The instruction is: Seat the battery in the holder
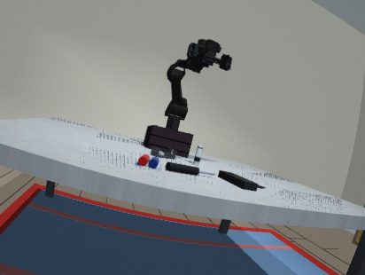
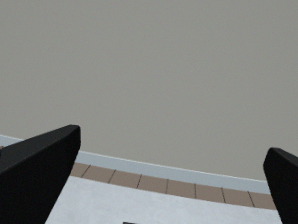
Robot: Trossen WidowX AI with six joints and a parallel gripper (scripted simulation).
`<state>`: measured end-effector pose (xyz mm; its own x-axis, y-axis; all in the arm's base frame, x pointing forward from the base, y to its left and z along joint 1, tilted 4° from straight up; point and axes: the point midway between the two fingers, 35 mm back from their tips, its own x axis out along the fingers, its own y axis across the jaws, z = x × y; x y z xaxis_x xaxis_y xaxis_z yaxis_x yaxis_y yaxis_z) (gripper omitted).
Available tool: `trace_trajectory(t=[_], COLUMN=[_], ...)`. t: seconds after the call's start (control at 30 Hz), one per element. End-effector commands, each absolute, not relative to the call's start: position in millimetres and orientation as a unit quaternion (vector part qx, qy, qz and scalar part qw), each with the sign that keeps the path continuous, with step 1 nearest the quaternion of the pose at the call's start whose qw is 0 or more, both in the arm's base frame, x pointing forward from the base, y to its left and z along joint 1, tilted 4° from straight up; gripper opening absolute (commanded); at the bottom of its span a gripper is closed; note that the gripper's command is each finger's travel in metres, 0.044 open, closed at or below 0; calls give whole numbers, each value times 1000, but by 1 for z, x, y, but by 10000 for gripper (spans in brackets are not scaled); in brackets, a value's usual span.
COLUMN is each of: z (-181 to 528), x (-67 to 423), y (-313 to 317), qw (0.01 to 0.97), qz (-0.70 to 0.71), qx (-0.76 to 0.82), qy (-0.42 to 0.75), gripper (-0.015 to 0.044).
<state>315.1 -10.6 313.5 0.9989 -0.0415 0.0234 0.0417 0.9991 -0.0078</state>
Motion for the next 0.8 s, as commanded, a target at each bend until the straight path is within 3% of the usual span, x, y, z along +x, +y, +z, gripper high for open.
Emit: trace_trajectory(t=[0.0,0.13,0.47,0.77], z=[313,289,167,68], x=[316,335,378,358], y=[-11,-10,-14,-23], qw=[1000,998,911,722], qz=[-21,-15,47,177], qx=[-5,-25,-135,-212], qy=[-9,63,387,635], gripper=[374,269,6,0])
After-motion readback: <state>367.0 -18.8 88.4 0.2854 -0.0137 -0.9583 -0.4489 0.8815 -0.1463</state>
